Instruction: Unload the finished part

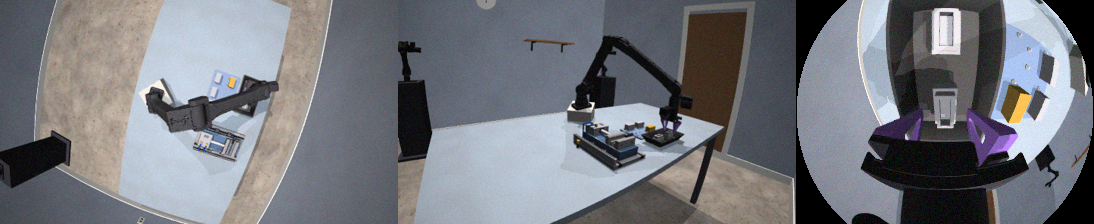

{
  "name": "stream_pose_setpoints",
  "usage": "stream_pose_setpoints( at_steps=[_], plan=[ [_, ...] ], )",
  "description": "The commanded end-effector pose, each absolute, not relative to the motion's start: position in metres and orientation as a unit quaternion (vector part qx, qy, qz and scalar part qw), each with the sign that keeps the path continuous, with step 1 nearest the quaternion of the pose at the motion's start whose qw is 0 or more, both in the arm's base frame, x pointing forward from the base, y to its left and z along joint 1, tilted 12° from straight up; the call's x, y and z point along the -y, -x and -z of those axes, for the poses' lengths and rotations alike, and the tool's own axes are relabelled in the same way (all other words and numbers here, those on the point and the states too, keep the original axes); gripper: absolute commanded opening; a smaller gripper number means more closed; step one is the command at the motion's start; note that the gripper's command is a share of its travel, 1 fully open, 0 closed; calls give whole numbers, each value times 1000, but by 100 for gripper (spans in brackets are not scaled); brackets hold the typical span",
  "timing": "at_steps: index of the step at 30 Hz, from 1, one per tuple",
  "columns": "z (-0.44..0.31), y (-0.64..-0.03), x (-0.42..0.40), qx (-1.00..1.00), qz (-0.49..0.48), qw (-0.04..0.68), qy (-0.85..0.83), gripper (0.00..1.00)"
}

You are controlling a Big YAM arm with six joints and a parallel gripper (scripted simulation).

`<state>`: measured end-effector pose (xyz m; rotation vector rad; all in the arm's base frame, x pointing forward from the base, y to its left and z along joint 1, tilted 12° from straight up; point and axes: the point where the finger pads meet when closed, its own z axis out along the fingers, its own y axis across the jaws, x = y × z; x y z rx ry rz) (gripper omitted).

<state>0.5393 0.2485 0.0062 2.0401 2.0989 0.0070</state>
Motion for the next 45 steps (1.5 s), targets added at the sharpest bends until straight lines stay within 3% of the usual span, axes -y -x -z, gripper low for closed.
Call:
stream_pose_setpoints(
  at_steps=[1,24,45],
  plan=[
    [-7,-548,-248,-715,-11,109,-691,64],
    [-8,-548,-249,-715,-12,110,-691,64],
    [-111,-543,-276,-711,-44,118,-691,64]
  ],
)
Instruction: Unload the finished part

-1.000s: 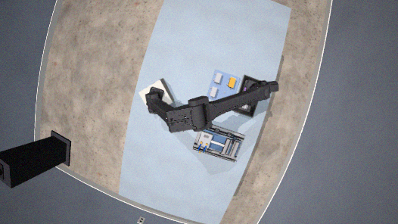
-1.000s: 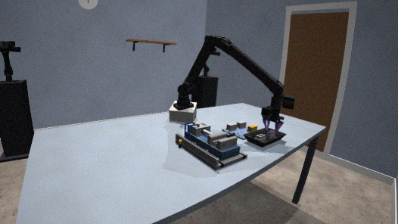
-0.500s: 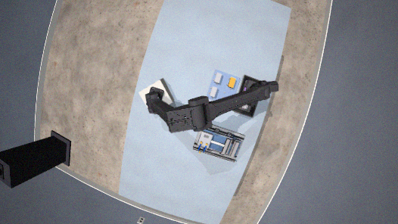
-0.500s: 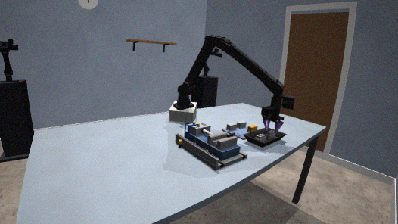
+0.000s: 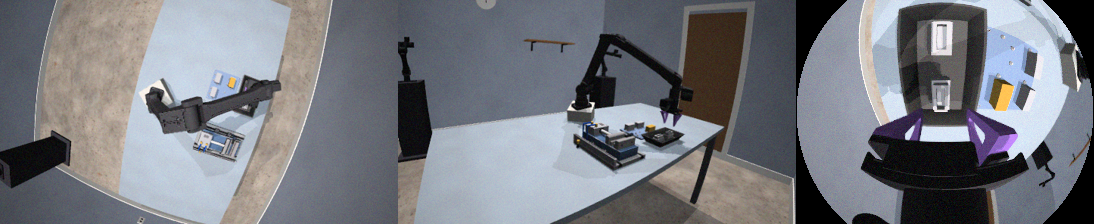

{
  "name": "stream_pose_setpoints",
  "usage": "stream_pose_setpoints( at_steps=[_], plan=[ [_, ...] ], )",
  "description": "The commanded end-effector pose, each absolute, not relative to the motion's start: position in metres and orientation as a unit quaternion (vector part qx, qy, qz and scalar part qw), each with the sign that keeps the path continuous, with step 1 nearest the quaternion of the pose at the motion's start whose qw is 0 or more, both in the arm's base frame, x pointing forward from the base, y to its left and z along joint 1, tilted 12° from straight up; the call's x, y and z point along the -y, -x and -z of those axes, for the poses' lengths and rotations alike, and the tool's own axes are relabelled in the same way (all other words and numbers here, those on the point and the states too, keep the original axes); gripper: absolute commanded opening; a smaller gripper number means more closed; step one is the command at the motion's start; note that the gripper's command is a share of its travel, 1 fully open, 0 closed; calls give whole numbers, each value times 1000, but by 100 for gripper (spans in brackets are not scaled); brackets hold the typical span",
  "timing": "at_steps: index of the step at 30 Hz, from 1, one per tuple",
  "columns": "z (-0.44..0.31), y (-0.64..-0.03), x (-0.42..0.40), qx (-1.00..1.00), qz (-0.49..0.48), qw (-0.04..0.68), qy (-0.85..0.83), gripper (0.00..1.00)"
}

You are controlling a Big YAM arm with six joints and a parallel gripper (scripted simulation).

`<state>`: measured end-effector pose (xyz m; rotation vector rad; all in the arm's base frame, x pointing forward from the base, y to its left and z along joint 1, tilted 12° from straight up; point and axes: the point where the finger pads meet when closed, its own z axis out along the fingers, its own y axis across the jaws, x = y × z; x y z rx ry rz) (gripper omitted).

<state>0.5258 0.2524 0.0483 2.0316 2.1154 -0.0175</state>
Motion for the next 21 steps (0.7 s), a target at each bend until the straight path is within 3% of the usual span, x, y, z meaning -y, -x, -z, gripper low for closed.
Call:
stream_pose_setpoints(
  at_steps=[1,21],
  plan=[
    [-117,-542,-277,-711,-44,118,-691,64],
    [-173,-524,-273,-708,-31,115,-696,64]
  ],
)
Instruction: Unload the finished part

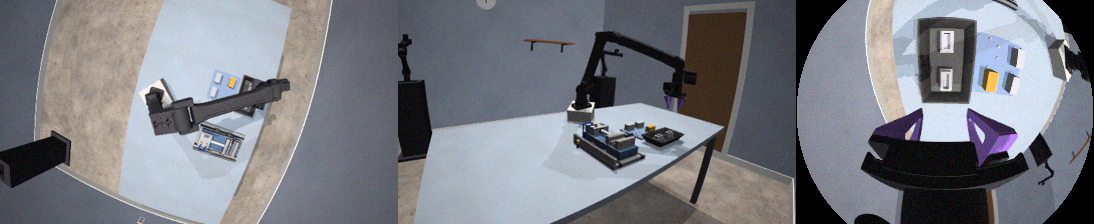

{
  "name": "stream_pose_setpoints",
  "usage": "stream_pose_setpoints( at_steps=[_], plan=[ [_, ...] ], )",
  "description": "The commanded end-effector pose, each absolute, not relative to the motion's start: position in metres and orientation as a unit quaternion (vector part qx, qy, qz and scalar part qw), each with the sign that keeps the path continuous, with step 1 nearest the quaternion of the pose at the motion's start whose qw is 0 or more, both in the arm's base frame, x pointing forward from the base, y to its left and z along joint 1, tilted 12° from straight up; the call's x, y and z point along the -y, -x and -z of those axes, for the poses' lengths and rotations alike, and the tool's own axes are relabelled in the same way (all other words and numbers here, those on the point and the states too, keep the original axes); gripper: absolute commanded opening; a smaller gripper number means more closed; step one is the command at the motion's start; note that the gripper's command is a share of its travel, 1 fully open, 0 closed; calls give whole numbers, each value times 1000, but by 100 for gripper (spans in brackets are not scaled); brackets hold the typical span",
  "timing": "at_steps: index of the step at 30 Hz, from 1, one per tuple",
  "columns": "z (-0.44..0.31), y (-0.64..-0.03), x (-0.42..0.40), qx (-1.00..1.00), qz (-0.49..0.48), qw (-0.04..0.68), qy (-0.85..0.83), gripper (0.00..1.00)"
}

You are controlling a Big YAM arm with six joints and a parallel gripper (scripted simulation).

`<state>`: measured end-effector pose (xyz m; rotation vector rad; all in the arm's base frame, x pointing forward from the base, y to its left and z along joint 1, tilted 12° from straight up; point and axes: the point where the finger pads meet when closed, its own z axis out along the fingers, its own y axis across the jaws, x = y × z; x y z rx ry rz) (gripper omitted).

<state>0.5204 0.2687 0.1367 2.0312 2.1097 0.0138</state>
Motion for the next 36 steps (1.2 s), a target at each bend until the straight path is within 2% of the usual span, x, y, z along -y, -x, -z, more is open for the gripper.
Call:
stream_pose_setpoints(
  at_steps=[1,7,8,36],
  plan=[
    [-181,-527,-277,-708,-39,117,-695,64],
    [-182,-526,-280,-710,-38,117,-694,64],
    [-182,-526,-280,-710,-38,117,-694,0],
    [-182,-526,-280,-710,-38,117,-694,0]
  ],
)
